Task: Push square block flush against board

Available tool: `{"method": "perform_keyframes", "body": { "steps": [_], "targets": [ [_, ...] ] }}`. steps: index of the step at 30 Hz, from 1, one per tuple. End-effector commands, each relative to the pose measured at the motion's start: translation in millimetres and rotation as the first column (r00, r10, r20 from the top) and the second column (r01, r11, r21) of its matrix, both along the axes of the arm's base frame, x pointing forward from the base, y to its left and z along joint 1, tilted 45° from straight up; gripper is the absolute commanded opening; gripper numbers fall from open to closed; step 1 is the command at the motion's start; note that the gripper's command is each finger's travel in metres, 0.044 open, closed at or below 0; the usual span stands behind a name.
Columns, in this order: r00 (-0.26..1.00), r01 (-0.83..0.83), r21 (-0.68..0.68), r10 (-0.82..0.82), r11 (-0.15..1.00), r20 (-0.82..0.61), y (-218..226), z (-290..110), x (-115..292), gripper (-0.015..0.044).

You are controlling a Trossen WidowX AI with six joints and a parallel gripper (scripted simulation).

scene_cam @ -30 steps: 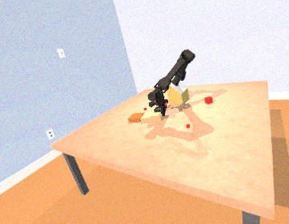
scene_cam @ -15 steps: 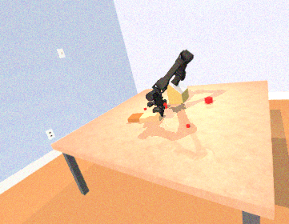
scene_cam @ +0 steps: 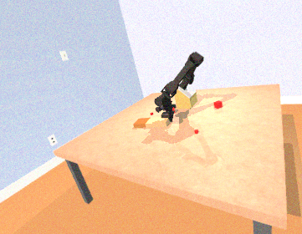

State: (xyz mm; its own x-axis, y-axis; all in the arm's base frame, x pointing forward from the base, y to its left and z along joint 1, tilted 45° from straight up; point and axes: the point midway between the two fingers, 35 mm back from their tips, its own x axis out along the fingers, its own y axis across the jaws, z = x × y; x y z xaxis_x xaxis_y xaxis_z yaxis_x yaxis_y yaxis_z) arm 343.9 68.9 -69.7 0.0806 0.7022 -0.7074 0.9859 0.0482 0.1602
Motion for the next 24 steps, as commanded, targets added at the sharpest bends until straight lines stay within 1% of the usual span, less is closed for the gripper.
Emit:
{"method": "perform_keyframes", "body": {
  "steps": [1, 18, 19, 22, 24],
  "targets": [
    [1.0, -0.001, -0.003, 0.001, 1.0, 0.002, 5.3, 5.2, -0.9, 0.0],
    [1.0, -0.002, 0.002, 0.002, 1.0, 0.002, 24.6, 23.5, -4.4, 0.0],
    [1.0, -0.001, 0.002, 0.001, 1.0, 0.0, 18.7, 22.1, -3.1, 0.0],
    [1.0, -0.001, -0.001, 0.001, 1.0, 0.002, -9.7, 50.0, -5.7, 0.0],
    [1.0, -0.002, -0.001, 0.002, 1.0, 0.002, -18.1, 59.1, -7.5, 0.0]
  ]
}}
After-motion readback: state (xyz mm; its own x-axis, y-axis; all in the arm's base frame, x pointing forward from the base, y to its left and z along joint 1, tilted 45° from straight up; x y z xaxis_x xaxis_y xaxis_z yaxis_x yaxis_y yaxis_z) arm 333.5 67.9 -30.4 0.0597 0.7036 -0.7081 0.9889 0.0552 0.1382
